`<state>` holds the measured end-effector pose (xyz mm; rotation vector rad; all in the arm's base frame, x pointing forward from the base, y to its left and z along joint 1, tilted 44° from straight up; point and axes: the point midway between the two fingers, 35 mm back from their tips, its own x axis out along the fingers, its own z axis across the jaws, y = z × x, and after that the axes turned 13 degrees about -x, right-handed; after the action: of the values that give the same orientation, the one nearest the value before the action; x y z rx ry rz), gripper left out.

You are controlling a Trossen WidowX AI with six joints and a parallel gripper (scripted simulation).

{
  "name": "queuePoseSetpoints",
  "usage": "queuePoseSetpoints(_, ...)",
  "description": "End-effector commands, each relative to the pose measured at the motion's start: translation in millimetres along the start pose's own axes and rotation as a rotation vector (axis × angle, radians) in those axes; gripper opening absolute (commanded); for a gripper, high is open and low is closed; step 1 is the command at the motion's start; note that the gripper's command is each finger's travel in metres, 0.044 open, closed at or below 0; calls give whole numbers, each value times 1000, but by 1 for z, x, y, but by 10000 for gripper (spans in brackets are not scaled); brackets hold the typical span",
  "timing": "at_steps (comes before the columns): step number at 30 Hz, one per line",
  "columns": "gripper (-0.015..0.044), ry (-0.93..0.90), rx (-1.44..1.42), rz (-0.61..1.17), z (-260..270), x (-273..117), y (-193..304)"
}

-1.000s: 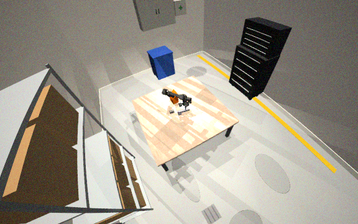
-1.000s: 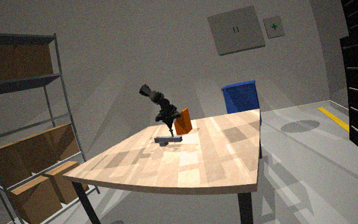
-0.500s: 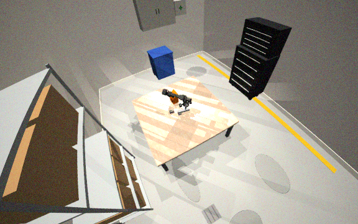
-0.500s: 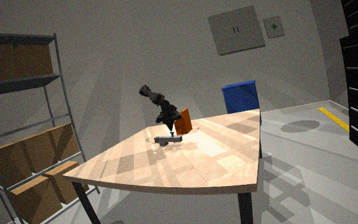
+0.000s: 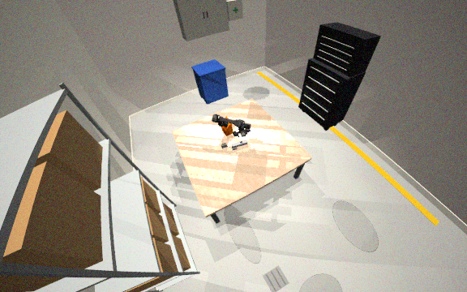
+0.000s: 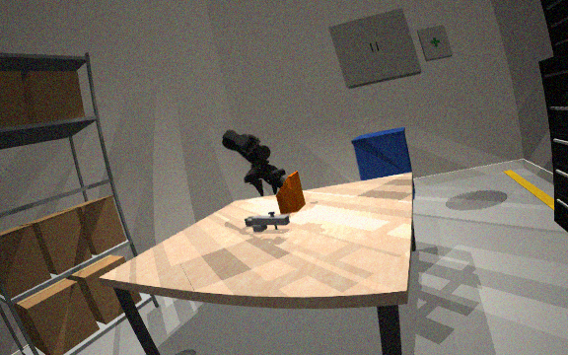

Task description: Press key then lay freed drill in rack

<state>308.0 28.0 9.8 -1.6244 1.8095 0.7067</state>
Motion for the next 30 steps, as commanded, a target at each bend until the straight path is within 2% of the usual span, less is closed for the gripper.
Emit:
queuePoseSetpoints(1, 420, 0, -60, 7, -7, 5, 0)
queuePoseSetpoints(2, 440, -4, -108, 6, -12, 7, -1)
queuePoseSetpoints(10, 440, -22, -653, -12, -68, 34, -4)
queuePoseSetpoints(20, 440, -4, -1313, -15, -135, 69, 18)
queuePoseSetpoints(26, 440, -4, -1529, 24, -160, 87, 39)
queuePoseSetpoints(30, 440, -5, -1563, 34, -164, 91, 43)
